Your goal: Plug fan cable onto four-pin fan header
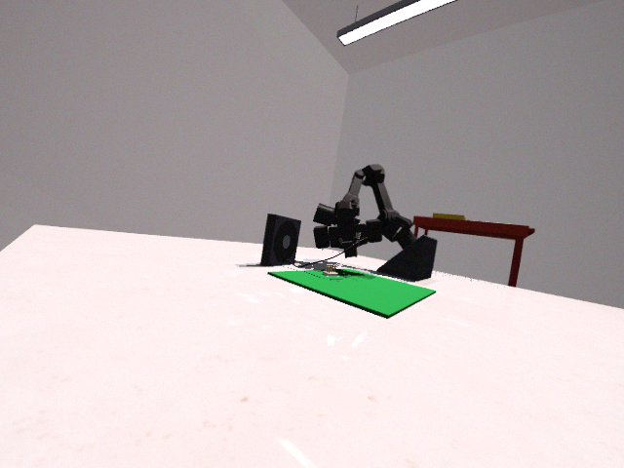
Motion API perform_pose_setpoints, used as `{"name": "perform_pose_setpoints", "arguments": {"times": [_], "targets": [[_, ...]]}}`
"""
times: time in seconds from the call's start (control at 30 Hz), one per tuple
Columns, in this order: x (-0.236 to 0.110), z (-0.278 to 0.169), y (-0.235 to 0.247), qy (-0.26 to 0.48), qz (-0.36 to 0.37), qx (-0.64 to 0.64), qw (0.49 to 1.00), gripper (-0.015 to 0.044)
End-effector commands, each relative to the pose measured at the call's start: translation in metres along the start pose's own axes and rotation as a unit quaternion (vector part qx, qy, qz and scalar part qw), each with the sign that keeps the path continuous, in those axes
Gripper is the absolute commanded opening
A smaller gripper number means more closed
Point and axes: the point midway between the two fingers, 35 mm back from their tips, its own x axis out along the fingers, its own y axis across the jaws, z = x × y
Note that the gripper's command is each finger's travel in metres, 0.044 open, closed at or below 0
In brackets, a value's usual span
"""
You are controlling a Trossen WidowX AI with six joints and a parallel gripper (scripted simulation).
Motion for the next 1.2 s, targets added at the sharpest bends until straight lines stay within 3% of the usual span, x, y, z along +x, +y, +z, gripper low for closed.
{"name": "perform_pose_setpoints", "arguments": {"times": [0.0, 0.57, 1.17], "targets": [[-0.004, 0.000, 0.001, -0.022, -0.011, -0.019, 1.000, 0.0000], [-0.024, 0.006, -0.001, -0.109, -0.078, -0.115, 0.984, 0.0000], [-0.026, 0.014, 0.000, -0.105, -0.076, -0.110, 0.985, 0.0000]]}}
